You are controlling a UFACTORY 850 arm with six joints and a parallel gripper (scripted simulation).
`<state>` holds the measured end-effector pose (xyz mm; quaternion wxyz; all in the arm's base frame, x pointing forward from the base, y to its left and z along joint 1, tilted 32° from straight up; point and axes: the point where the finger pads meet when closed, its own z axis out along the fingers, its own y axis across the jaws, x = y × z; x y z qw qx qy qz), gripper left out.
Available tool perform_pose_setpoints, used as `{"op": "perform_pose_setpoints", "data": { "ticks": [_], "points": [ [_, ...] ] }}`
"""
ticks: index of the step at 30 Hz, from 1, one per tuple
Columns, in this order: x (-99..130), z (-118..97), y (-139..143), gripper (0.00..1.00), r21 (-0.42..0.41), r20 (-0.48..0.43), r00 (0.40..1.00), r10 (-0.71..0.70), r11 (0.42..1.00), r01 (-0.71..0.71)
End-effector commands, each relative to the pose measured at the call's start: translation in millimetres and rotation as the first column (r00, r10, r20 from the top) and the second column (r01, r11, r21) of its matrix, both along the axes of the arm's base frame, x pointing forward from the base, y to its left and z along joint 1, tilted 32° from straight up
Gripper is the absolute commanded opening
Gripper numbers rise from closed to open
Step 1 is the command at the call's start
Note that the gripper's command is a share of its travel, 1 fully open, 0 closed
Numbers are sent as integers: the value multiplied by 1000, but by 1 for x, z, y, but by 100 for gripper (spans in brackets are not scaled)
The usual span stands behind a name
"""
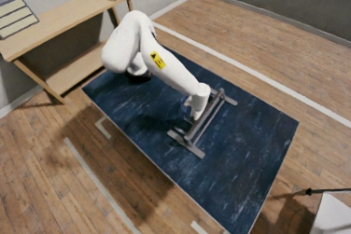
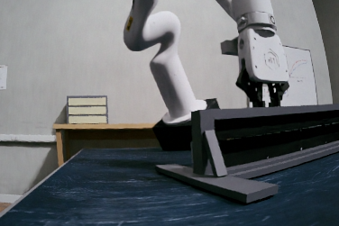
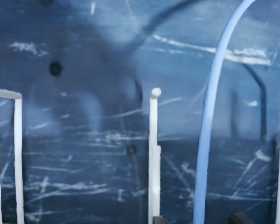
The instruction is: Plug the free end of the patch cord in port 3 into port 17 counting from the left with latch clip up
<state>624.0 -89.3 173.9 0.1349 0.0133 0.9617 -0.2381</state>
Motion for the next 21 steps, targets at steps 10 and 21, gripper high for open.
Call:
{"op": "perform_pose_setpoints", "data": {
  "ticks": [10,21],
  "points": [
    [1,1,0,39,0,2,1000,0,1000,0],
    [-1,5,2,39,0,2,1000,0,1000,0]
  ]
}}
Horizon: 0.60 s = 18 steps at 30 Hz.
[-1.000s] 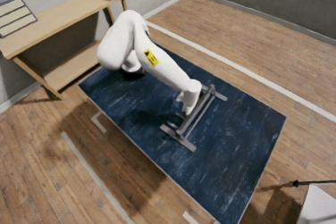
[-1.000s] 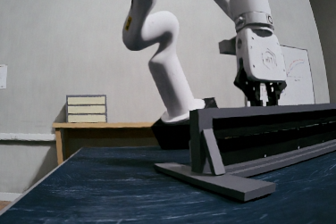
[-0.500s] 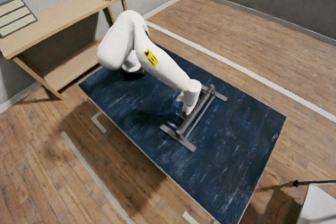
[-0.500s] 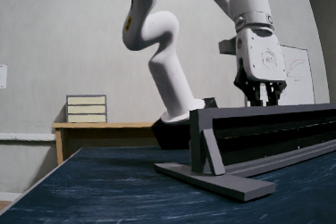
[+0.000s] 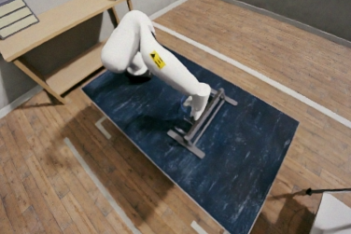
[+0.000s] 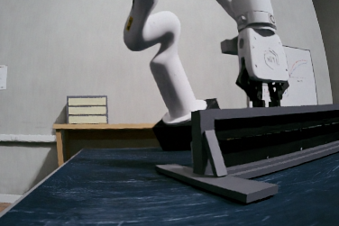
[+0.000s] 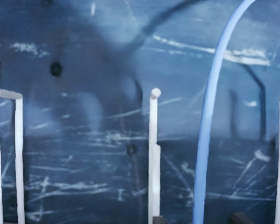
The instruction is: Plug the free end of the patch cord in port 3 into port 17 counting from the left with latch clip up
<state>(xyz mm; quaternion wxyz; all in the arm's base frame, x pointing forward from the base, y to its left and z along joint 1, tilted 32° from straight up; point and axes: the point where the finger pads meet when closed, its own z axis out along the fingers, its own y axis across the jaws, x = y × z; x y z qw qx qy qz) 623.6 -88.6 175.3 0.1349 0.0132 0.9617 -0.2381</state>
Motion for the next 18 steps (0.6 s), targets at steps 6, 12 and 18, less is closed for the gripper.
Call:
{"op": "perform_pose_setpoints", "data": {
  "ticks": [6,12,18],
  "points": [
    [-3,13,7,39,0,2,1000,0,1000,0],
    [-7,26,13,39,0,2,1000,0,1000,0],
    [-11,39,21,39,0,2,1000,0,1000,0]
  ]
}}
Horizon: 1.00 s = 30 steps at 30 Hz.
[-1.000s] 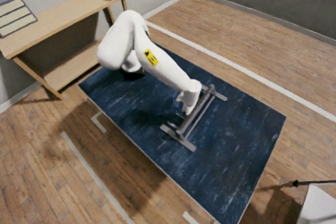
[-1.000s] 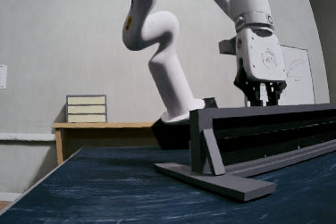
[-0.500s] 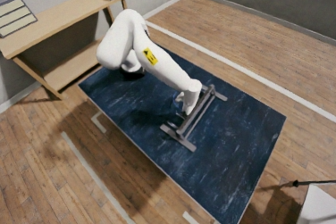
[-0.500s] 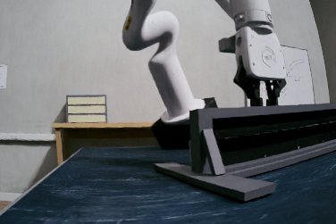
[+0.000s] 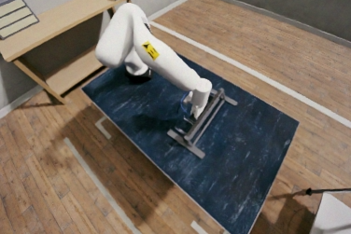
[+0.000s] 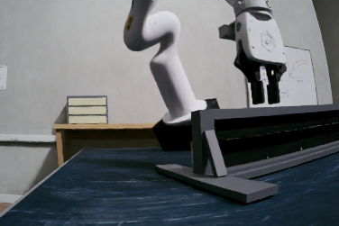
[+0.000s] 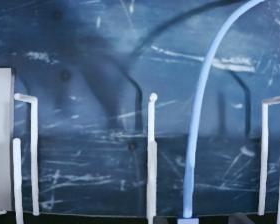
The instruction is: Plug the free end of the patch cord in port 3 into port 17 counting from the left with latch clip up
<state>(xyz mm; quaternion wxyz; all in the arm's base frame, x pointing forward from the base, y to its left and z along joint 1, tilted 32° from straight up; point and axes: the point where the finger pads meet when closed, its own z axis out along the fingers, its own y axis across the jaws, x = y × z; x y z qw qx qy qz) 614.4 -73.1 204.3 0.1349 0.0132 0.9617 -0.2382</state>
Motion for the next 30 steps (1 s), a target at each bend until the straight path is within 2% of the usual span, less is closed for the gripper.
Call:
{"op": "perform_pose_setpoints", "data": {
  "ticks": [1,10,22,23,30],
  "points": [
    [-3,13,7,39,0,2,1000,0,1000,0],
    [-9,33,17,39,0,2,1000,0,1000,0],
    [-11,39,20,39,0,2,1000,0,1000,0],
    [-11,39,20,0,0,2,1000,0,1000,0],
    [-11,39,20,0,0,2,1000,0,1000,0]
  ]
}}
